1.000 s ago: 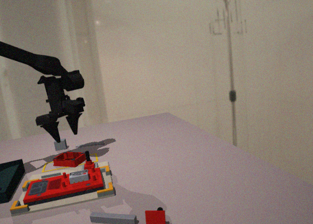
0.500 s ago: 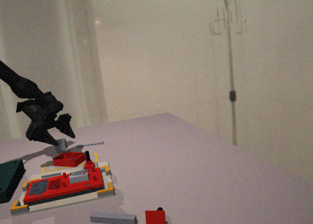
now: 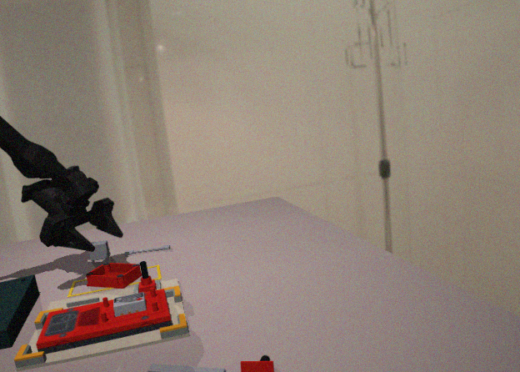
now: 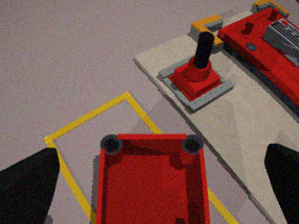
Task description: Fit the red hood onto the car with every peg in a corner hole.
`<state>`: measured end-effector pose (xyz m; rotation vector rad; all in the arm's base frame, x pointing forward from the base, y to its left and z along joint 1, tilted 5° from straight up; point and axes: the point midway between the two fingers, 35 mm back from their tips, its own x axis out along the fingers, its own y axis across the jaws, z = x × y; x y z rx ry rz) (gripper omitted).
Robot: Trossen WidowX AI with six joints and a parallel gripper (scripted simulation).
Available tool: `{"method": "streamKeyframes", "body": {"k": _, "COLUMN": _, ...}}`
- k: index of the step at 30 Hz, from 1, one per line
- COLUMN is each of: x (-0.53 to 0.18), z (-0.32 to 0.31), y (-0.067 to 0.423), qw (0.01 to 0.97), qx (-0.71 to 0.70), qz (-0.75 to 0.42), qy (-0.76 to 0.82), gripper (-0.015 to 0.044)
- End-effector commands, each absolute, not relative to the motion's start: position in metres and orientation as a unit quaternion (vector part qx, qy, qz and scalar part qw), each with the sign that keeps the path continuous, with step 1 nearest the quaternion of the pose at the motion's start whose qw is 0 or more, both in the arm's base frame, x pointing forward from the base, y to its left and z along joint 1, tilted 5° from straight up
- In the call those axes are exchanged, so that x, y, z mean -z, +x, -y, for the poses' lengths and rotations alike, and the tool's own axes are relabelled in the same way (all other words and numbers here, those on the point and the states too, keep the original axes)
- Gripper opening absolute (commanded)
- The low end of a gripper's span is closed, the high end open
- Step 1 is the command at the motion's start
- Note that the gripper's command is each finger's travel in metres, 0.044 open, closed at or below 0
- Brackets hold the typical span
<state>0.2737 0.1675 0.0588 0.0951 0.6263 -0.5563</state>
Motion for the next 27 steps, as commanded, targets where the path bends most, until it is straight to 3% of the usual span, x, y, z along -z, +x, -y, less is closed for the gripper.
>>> {"method": "streamKeyframes", "body": {"k": 1, "x": -0.057, "z": -0.167, "y": 0.274, "qw": 0.913, "qx": 0.271, "qz": -0.300, "qy": 0.047, "gripper": 0.0440}}
{"method": "streamKeyframes", "body": {"k": 27, "x": -0.042, "z": -0.168, "y": 0.274, "qw": 0.914, "qx": 0.271, "qz": -0.299, "qy": 0.050, "gripper": 0.0440}}
